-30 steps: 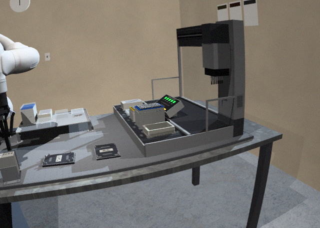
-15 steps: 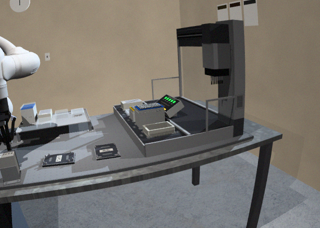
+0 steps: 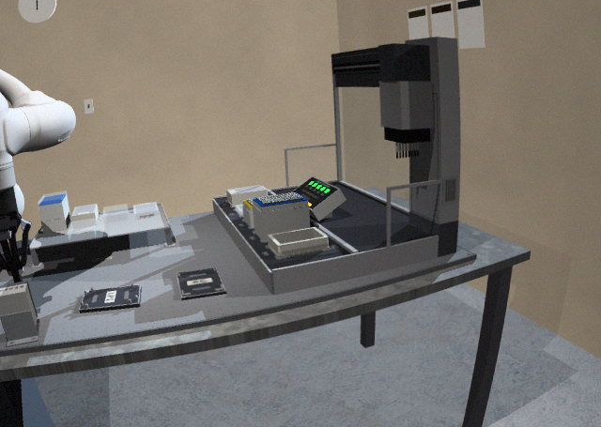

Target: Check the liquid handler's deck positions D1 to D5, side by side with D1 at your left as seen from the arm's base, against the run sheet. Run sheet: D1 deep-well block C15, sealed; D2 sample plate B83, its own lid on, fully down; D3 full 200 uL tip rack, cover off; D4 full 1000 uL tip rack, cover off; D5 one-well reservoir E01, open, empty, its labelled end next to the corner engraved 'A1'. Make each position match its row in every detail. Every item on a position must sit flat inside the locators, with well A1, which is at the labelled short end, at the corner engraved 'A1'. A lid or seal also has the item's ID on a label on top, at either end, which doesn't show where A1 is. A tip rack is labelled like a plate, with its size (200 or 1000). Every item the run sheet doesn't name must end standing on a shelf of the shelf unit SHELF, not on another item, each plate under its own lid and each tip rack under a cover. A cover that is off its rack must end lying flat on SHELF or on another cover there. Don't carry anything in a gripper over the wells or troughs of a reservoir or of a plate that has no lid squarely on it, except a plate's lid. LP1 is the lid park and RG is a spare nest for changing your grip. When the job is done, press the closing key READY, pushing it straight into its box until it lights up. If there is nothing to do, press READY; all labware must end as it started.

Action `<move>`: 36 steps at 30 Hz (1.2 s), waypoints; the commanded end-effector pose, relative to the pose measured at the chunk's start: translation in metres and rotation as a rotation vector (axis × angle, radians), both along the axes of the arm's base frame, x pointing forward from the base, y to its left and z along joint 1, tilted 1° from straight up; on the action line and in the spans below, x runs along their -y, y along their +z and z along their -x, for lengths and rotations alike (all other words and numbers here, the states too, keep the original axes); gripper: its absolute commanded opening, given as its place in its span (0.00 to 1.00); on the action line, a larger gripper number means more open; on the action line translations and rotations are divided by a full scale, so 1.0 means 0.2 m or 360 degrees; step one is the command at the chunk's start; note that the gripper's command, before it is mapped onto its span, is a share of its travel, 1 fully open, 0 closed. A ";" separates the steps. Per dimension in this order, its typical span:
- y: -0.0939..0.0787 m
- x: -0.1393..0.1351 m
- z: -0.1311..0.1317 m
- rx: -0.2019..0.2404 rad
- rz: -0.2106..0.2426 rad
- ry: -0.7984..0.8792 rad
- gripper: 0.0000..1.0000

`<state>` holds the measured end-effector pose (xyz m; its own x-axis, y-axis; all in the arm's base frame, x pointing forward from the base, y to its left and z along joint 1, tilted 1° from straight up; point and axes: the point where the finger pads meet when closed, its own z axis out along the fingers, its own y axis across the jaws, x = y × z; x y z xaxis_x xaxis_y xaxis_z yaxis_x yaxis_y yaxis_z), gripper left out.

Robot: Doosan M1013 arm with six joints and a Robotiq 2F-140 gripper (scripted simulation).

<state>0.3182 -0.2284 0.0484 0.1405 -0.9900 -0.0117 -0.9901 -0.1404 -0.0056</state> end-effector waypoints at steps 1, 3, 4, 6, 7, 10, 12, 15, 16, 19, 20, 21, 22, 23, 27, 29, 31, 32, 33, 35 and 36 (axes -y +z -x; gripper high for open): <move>0.00 0.01 0.00 0.0001 0.0001 -0.0001 0.10; 0.00 0.03 -0.01 0.0001 0.0001 -0.0001 0.10; 0.00 0.04 -0.01 0.0001 0.0001 -0.0001 0.10; 0.00 0.06 -0.01 0.0001 0.0001 -0.0001 0.10; 0.00 0.06 -0.01 0.0001 0.0001 -0.0001 0.10; 0.00 0.09 -0.01 0.0001 0.0001 -0.0001 0.10; 0.00 0.11 -0.02 0.0001 0.0001 -0.0001 0.10; 0.00 0.13 -0.02 0.0001 0.0001 -0.0001 0.10; 0.00 0.13 -0.02 0.0001 0.0001 -0.0001 0.10; 0.00 0.15 -0.02 0.0001 0.0001 -0.0001 0.10; 0.00 0.15 -0.02 0.0001 0.0001 -0.0001 0.10; 0.00 0.16 -0.02 0.0001 0.0001 -0.0001 0.10; 0.00 0.17 -0.03 0.0001 0.0001 -0.0001 0.10; 0.00 0.18 -0.03 0.0001 0.0001 -0.0001 0.10; 0.00 0.19 -0.03 0.0001 0.0001 -0.0001 0.10; 0.00 0.19 -0.03 0.0001 0.0001 -0.0001 0.10; 0.00 0.20 -0.03 0.0001 0.0001 -0.0001 0.10; 0.00 0.20 -0.03 0.0001 0.0001 -0.0001 0.10; 0.00 0.20 -0.03 0.0001 0.0001 -0.0001 0.10; 0.00 0.20 -0.03 0.0001 0.0001 -0.0001 0.10; 0.00 0.20 -0.03 0.0001 0.0001 -0.0001 0.10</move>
